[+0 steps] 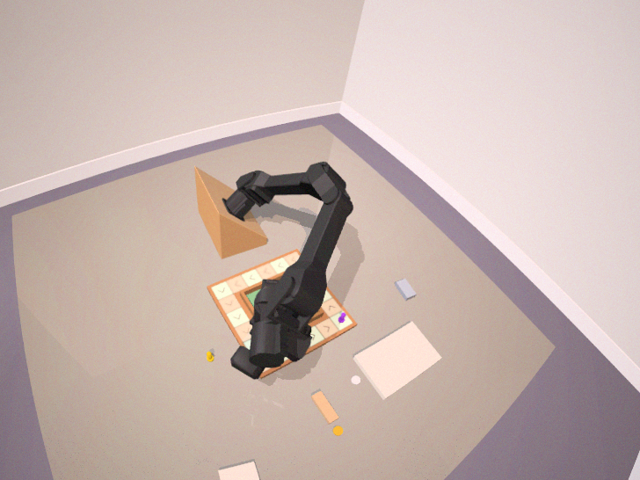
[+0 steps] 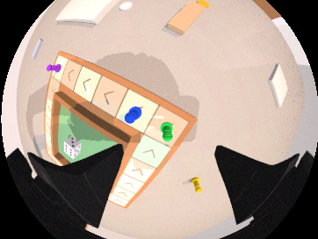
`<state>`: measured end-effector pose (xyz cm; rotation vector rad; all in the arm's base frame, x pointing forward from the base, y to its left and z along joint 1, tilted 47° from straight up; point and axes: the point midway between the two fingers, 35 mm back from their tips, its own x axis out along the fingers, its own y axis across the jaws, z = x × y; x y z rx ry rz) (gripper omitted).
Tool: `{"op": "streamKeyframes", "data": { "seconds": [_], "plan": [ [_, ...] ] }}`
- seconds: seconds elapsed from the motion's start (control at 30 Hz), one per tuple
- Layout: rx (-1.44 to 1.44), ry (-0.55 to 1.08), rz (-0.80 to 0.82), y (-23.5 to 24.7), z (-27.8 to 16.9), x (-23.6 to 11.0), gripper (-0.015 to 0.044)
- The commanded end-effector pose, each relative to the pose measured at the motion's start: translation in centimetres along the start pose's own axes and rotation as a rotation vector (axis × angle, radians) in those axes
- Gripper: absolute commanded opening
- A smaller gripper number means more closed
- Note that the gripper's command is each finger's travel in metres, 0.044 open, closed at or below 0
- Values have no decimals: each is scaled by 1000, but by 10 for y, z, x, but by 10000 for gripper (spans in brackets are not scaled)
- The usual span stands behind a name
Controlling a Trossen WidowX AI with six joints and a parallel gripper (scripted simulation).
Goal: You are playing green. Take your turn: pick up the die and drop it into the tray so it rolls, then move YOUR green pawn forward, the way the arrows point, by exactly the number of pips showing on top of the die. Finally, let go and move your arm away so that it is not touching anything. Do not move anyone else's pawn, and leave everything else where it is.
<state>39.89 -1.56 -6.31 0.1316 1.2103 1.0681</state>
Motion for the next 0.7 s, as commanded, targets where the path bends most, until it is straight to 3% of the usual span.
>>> {"op": "streamKeyframes", "data": {
  "seconds": [0.0, 0.2, 0.4, 0.43, 0.67],
  "plan": [
    [13, 11, 2, 6, -5, -13, 440],
    [178, 17, -8, 65, -47, -61, 440],
    [345, 20, -6, 135, -95, -86, 440],
    [231, 9, -16, 90, -63, -76, 440],
    [231, 9, -16, 90, -63, -76, 440]
  ]
}}
